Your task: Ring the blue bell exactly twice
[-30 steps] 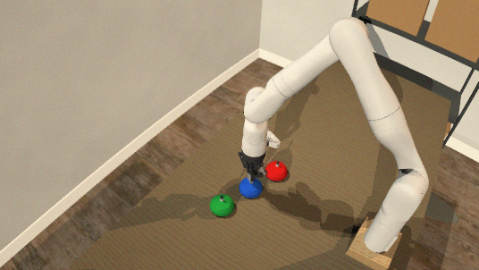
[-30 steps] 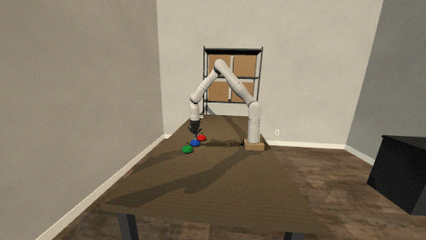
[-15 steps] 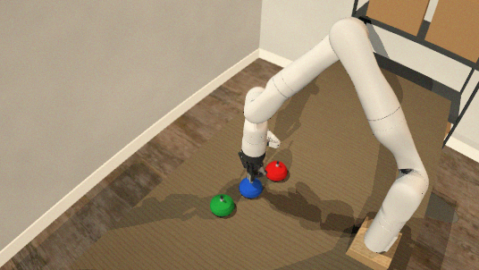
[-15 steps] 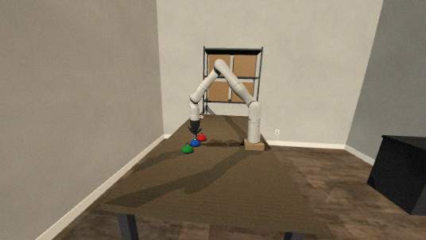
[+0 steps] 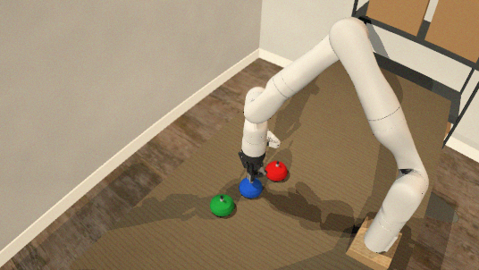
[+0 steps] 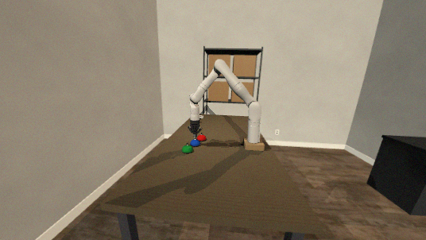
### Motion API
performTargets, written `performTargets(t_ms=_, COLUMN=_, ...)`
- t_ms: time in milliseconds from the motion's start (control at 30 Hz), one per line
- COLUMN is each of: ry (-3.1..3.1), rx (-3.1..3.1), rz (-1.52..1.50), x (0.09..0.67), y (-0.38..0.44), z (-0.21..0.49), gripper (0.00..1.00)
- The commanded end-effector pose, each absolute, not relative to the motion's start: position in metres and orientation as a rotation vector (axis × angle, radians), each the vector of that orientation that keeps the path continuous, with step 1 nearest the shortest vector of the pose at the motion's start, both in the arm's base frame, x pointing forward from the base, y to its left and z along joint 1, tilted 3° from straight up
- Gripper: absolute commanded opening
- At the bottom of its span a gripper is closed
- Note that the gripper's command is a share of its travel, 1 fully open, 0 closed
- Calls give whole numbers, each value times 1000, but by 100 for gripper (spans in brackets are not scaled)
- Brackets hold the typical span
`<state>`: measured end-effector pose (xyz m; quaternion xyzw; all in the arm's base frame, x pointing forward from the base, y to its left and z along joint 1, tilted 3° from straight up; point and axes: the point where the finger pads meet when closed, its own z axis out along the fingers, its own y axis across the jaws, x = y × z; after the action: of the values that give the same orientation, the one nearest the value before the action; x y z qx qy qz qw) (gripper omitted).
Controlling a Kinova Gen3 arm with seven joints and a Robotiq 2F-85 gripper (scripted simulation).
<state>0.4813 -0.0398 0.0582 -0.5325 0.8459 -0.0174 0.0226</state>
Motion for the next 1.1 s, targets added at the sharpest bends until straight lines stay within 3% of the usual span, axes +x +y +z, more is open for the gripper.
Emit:
performTargets(t_ms=0, ry=2627, rx=-1654, rz=-52, x=479, y=-41, z=56, gripper=0)
performTargets(t_ms=1067, ry=2615, rx=-1656, rz=-49, x=478, y=-39, z=122, gripper=0)
